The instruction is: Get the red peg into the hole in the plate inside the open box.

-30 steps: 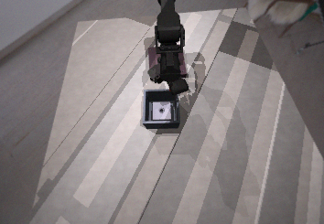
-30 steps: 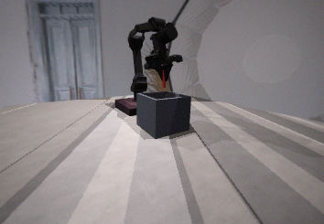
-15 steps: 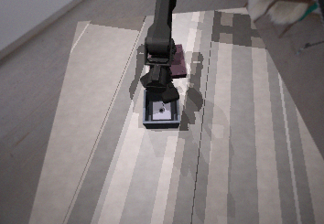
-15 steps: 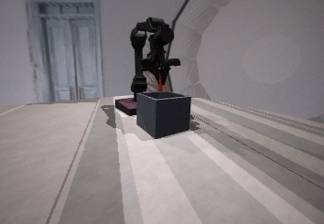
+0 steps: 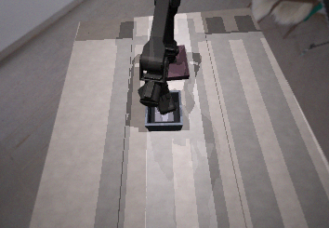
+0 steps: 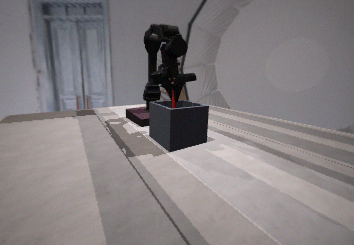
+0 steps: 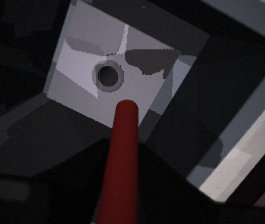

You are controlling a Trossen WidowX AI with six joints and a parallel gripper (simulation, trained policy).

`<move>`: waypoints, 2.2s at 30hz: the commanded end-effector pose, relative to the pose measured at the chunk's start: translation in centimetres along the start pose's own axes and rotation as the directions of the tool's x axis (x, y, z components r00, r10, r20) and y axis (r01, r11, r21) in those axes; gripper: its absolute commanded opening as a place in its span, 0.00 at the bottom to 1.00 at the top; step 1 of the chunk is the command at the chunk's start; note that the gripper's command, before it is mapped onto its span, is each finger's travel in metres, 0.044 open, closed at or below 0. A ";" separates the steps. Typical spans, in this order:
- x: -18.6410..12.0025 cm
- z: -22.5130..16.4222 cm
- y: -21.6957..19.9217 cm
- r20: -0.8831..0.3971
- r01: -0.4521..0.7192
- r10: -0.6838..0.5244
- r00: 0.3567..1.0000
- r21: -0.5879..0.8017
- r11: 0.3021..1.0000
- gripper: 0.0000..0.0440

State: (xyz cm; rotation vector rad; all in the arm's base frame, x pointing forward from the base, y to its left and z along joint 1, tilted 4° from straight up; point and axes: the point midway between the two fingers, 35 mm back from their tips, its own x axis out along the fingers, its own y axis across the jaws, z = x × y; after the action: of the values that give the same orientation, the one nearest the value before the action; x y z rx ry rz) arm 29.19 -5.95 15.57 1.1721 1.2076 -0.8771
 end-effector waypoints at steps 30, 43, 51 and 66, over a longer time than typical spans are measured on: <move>7.7 0.8 1.7 -0.064 0.026 -0.036 0.997 -0.146 0.989 0.09; 7.5 1.5 1.4 -0.099 0.051 -0.066 0.993 -0.148 0.988 0.36; 6.2 2.4 2.2 -0.123 0.020 -0.037 0.992 -0.140 0.990 0.36; 2.7 3.4 4.7 -0.171 -0.116 0.091 0.981 -0.139 0.983 0.39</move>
State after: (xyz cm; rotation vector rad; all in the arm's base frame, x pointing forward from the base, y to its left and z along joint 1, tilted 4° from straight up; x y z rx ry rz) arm 34.48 -7.83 12.68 1.1699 1.3262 -0.6494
